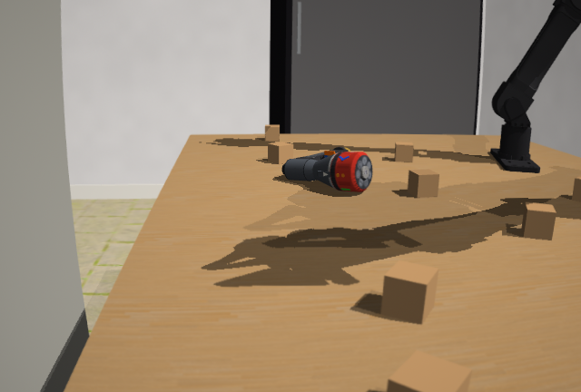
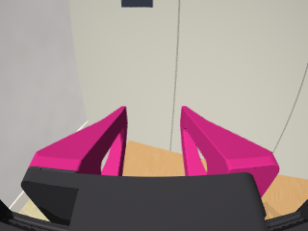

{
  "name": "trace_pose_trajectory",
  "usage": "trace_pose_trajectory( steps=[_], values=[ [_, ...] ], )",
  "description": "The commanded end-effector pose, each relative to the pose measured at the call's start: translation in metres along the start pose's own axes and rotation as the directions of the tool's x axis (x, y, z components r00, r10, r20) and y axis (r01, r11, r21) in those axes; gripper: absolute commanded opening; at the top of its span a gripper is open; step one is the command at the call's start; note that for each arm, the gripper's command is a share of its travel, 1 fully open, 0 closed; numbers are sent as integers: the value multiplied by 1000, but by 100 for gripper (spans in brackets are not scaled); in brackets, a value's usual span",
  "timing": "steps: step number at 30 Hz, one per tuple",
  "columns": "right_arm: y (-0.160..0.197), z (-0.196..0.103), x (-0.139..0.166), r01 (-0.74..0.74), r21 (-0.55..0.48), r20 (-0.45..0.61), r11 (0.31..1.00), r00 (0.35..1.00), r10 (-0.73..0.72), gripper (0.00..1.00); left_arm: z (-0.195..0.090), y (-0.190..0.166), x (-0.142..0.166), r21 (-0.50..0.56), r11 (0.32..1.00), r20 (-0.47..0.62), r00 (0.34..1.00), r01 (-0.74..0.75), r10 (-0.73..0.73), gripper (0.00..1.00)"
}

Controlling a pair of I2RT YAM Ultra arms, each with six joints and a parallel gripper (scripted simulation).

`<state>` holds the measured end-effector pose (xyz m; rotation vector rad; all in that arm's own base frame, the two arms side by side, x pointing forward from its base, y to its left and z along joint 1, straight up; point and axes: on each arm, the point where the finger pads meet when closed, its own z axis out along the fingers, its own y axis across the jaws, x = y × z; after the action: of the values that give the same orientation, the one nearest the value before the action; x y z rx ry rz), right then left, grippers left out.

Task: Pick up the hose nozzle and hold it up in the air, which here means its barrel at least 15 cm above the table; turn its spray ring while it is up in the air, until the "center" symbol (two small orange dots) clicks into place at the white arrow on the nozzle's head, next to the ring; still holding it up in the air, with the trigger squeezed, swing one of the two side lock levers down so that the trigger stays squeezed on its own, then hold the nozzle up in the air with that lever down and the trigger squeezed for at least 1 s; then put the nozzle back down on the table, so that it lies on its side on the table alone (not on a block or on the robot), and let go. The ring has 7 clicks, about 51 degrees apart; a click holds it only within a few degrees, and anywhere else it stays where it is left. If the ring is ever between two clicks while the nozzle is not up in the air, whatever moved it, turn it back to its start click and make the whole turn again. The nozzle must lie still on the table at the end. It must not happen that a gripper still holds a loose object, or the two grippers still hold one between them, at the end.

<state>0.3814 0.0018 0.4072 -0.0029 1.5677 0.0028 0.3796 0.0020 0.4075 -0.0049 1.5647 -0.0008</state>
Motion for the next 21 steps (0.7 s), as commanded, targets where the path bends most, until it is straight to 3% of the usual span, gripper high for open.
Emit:
trace_pose_trajectory(
  steps=[1, 7, 10, 13, 14, 15, 21],
  values=[
    [-3, 2, -5, -6, 9, 8, 1000, 1000, 6, 50, -11, 2, -14, -7, 1000, 48, 999, -3, 3, 37],
    [-4, 3, -3, -6, 11, 1, 1000, 1000, 6, 50, -11, 2, -11, -8, 1000, 42, 999, -3, 3, 37],
    [-4, -1, -7, -6, 12, 12, 1000, 1000, 6, 50, -14, 2, -29, -8, 1000, 77, 997, -3, 3, 37],
    [-4, -1, -7, -6, 12, 11, 1000, 1000, 6, 50, -13, 2, -28, -8, 1000, 75, 997, -3, 3, 37],
    [-4, -1, -7, -6, 12, 11, 1000, 1000, 6, 50, -5, 1, -15, -5, 1000, 42, 999, -2, 2, 37],
    [-5, -2, -7, -6, 13, 12, 1000, 1000, 6, 50, -9, 2, -26, -8, 1000, 67, 998, -3, 3, 37],
    [-2, -3, -7, -5, 5, 13, 1000, 1000, 5, 50, 0, 3, -20, -9, 1000, 47, 999, -2, 3, 37]
  ],
)
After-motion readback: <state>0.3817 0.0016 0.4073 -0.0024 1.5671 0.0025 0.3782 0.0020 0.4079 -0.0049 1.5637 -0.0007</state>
